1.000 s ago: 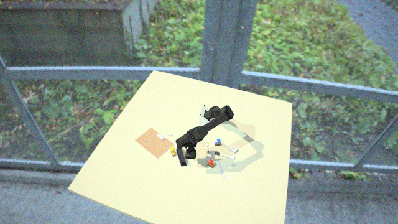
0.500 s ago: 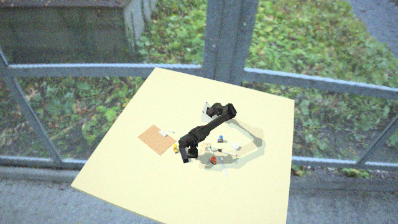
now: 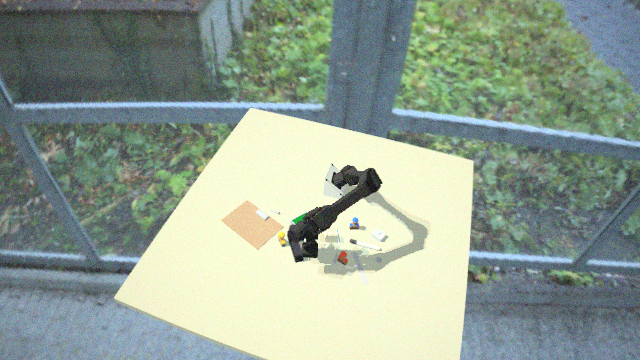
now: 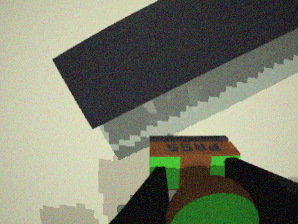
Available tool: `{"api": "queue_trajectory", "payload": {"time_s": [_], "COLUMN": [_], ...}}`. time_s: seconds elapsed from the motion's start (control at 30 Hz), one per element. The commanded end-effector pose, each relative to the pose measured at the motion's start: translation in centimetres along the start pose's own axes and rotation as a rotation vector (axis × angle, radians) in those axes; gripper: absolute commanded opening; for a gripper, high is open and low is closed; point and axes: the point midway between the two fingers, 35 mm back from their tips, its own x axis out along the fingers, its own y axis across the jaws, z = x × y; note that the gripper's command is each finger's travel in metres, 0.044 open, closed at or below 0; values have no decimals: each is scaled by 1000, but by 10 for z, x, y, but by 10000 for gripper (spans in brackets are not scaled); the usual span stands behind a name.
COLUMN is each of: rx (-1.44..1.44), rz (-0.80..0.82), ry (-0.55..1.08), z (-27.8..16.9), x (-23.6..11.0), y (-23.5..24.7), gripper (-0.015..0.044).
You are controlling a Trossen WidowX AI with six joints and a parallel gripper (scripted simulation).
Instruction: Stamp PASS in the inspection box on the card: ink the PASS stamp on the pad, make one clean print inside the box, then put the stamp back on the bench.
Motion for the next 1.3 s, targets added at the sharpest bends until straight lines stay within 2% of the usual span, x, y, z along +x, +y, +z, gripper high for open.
{"api": "queue_trajectory", "payload": {"time_s": [0.0, 0.1, 0.43, 0.57, 0.77, 0.83, 1.27], "rx": [8, 8, 0, 4, 39, 47, 47], "rz": [0, 0, -1, 1, 21, 26, 26], "ry": [5, 5, 1, -1, -11, -12, -12], "z": [-1, -1, -1, 0, 2, 1, 0], "x": [8, 9, 6, -4, -90, -109, -111], "y": [-1, -2, 0, 1, -1, -4, -4], "gripper": [0, 0, 263, 270, 270, 270, 270]}}
